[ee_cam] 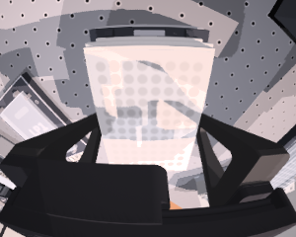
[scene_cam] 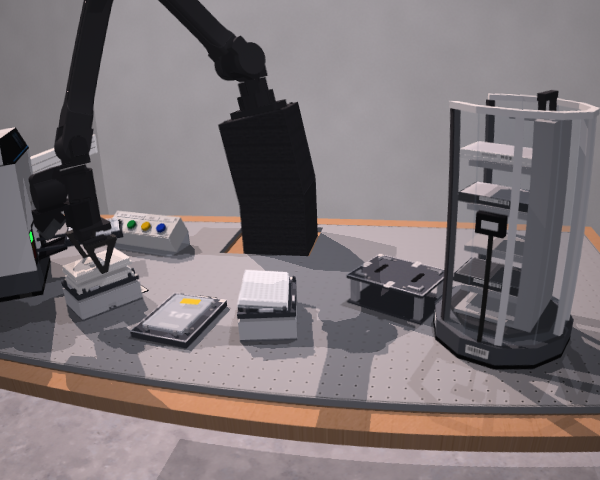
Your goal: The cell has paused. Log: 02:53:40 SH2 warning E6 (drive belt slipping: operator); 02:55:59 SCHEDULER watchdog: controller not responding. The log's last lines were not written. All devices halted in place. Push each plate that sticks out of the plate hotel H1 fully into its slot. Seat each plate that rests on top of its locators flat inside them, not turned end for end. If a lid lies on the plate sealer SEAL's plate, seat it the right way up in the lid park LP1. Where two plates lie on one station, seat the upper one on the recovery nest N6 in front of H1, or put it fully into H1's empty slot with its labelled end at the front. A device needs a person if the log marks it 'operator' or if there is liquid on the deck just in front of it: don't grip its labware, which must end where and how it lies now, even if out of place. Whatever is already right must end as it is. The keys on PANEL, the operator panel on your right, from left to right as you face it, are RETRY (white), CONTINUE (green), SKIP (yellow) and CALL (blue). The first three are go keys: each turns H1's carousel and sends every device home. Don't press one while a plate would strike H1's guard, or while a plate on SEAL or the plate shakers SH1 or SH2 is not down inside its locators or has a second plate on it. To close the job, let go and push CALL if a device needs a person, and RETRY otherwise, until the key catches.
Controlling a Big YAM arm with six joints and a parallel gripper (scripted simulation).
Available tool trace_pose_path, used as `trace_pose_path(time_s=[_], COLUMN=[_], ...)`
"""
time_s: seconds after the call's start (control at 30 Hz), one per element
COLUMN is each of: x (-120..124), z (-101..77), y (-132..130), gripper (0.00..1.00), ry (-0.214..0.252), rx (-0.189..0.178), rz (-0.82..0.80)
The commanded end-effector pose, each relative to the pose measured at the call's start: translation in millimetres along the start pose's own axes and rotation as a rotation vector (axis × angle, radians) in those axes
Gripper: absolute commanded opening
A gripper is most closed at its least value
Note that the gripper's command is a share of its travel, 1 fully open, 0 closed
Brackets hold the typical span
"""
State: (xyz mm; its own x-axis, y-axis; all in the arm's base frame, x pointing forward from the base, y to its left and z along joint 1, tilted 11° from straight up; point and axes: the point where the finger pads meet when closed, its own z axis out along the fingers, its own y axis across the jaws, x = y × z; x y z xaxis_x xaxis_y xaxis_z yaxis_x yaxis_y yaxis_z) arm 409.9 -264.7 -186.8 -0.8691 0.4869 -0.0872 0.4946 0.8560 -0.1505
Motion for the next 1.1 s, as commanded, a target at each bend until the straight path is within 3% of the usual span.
trace_pose_path(time_s=[0.0,1.07], x=[-28.6,-15.3], z=[-25.6,-37.1], y=[4.9,5.0], gripper=[0.84,0.84], ry=[-0.064,-0.039], rx=[-0.002,-0.001], rz=[0.001,-0.003])
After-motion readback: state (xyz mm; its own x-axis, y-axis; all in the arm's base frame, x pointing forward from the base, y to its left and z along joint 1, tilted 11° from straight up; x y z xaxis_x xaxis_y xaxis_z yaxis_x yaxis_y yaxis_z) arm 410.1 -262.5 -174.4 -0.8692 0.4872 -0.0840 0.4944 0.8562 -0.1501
